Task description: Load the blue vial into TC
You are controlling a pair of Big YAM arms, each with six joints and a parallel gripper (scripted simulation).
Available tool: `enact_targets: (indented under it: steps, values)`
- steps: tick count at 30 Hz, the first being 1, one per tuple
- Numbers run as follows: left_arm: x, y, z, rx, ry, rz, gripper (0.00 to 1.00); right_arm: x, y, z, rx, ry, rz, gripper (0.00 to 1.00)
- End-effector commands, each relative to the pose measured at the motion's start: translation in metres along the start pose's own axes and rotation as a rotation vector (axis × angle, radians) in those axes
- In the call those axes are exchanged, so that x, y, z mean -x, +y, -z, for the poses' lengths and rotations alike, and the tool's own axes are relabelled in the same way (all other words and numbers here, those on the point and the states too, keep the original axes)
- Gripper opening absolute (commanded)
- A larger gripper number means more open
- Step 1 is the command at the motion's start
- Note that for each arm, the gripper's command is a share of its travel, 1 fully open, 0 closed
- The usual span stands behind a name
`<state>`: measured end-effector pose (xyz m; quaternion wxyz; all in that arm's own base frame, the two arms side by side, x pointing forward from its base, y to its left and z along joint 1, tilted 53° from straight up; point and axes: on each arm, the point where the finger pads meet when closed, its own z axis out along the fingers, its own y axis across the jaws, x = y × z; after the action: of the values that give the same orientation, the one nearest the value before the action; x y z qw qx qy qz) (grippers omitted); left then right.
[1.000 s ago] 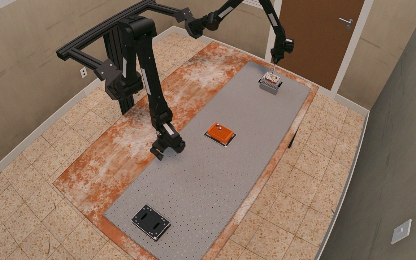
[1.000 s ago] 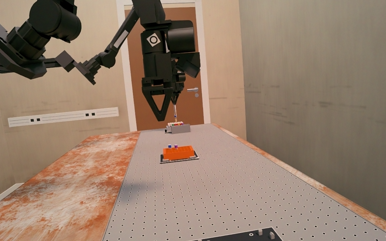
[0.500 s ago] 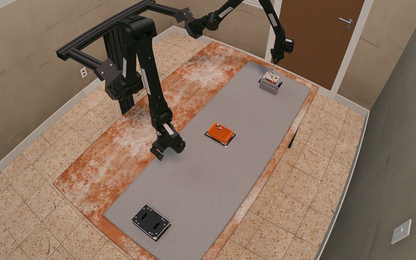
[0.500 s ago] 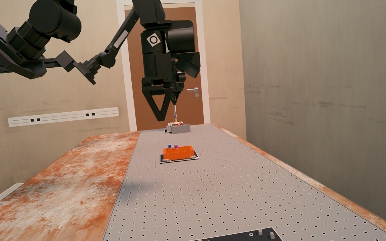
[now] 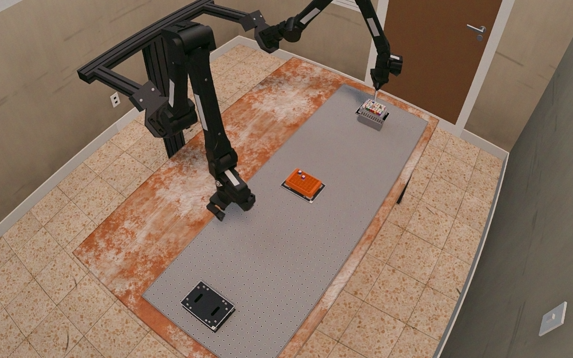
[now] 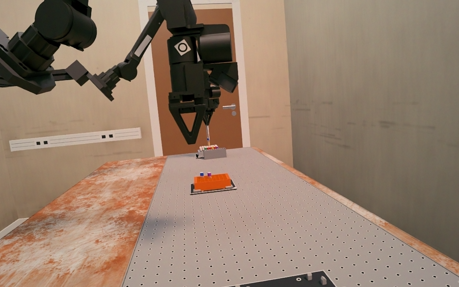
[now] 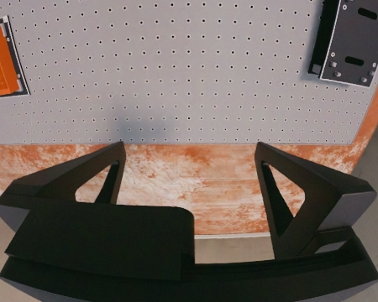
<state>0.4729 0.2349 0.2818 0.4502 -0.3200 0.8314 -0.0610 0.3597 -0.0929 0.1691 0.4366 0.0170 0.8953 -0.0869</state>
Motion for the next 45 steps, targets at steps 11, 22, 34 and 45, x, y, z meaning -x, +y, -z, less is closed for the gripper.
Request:
enact_targets:
  steps: [11,22,34,45]
  values:
    - [-0.005,-0.017,0.013,-0.012,-0.045,0.007,0.09,0.006,-0.003,0.002,-0.008,-0.011,0.008,1.00]
    - [-0.021,-0.035,0.012,-0.023,-0.042,0.000,0.09,0.006,-0.003,0.002,-0.008,-0.011,0.008,1.00]
    - [-0.033,-0.046,0.012,-0.023,-0.043,0.001,0.09,0.006,-0.003,0.002,-0.008,-0.011,0.008,1.00]
    - [-0.043,-0.053,0.013,-0.018,-0.046,0.006,0.09,0.006,-0.003,0.002,-0.008,-0.011,0.008,1.00]
